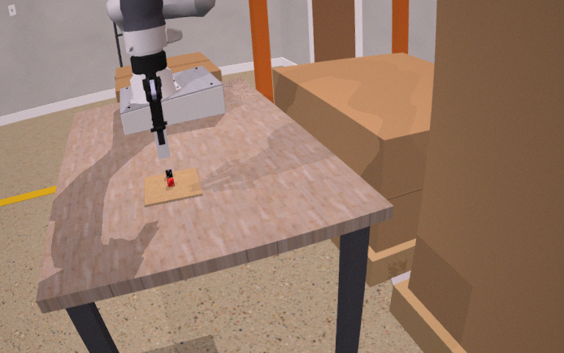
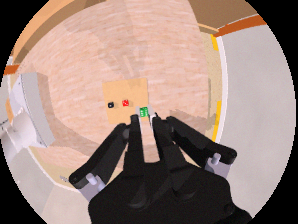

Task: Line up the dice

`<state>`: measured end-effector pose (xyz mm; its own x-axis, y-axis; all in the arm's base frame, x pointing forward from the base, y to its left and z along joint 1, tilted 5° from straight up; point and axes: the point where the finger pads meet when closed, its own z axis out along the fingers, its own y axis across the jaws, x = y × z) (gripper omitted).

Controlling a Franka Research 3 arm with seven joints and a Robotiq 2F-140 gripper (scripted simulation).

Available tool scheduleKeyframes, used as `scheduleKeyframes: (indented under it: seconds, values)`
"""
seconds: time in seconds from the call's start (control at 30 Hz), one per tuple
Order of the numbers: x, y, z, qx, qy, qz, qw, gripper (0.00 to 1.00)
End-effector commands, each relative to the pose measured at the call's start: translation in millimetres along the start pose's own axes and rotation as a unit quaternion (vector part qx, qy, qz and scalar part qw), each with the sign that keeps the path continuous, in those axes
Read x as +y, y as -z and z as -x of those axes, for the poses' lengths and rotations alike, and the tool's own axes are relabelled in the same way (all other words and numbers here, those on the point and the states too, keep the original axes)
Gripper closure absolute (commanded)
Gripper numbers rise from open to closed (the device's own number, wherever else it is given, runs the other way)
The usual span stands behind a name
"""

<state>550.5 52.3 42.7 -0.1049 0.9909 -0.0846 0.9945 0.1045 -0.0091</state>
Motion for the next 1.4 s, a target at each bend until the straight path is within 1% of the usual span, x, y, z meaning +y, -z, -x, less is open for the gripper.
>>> scheduleKeyframes:
  seconds: [0.0, 0.23, 0.43, 0.5, 0.87, 1.0, 1.07, 1.23, 1.37]
  values:
    - [-2.2, -1.7, -2.0, 0.004, -0.006, -0.005, 1.0, 0.93]
    - [-2.2, -5.0, -2.0, 0.004, -0.006, -0.005, 1.0, 0.93]
    - [-2.3, -21.6, -2.2, 0.004, -0.006, -0.005, 1.0, 0.93]
    - [-2.3, -21.6, -2.2, 0.004, -0.006, -0.005, 1.0, 0.93]
    - [-2.5, -72.8, -2.6, 0.004, -0.006, -0.005, 1.0, 0.93]
    - [-2.6, -87.4, -2.7, 0.004, -0.006, -0.005, 1.0, 0.93]
    - [-2.6, -87.4, -2.7, 0.004, -0.006, -0.005, 1.0, 0.93]
    - [-2.7, -96.6, -2.8, 0.004, -0.006, -0.005, 1.0, 0.93]
    - [-2.7, -97.7, -2.8, 0.004, -0.006, -0.005, 1.0, 0.93]
